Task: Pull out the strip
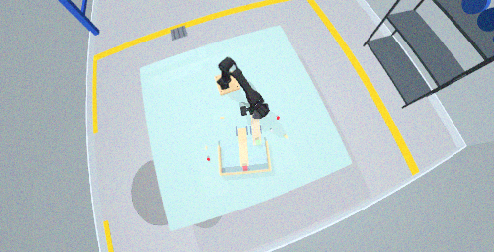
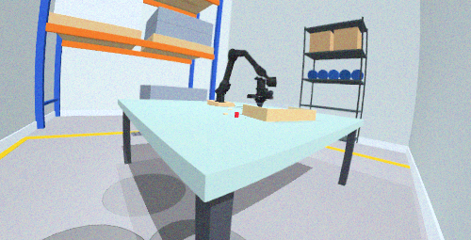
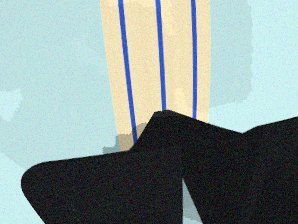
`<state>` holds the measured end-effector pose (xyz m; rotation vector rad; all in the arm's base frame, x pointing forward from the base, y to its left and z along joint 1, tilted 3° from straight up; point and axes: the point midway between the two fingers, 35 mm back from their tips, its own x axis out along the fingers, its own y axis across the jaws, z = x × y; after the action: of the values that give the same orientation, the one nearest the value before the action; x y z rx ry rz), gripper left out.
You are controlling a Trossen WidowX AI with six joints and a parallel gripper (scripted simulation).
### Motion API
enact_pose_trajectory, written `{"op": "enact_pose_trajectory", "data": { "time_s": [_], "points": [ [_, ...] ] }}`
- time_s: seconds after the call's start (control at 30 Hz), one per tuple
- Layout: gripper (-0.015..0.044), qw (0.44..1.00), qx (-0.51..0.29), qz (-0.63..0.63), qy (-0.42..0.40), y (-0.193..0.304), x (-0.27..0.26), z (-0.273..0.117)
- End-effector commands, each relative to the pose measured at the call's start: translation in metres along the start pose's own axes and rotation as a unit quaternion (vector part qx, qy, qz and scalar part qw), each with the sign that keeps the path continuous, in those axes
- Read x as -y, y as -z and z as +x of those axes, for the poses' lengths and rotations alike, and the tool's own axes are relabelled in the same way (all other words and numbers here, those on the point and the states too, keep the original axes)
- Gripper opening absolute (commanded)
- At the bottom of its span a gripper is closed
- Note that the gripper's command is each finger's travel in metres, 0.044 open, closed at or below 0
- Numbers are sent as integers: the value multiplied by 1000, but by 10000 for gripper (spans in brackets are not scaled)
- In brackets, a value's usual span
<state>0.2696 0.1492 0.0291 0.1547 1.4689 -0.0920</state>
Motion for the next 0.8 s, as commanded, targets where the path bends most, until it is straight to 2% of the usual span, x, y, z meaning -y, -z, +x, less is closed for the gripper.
{"op": "enact_pose_trajectory", "data": {
  "time_s": [0.0,0.77],
  "points": [
    [0,1000,-15,-2,7,14,3,6],
    [0,1000,-16,-2,7,48,1,5]
  ]
}}
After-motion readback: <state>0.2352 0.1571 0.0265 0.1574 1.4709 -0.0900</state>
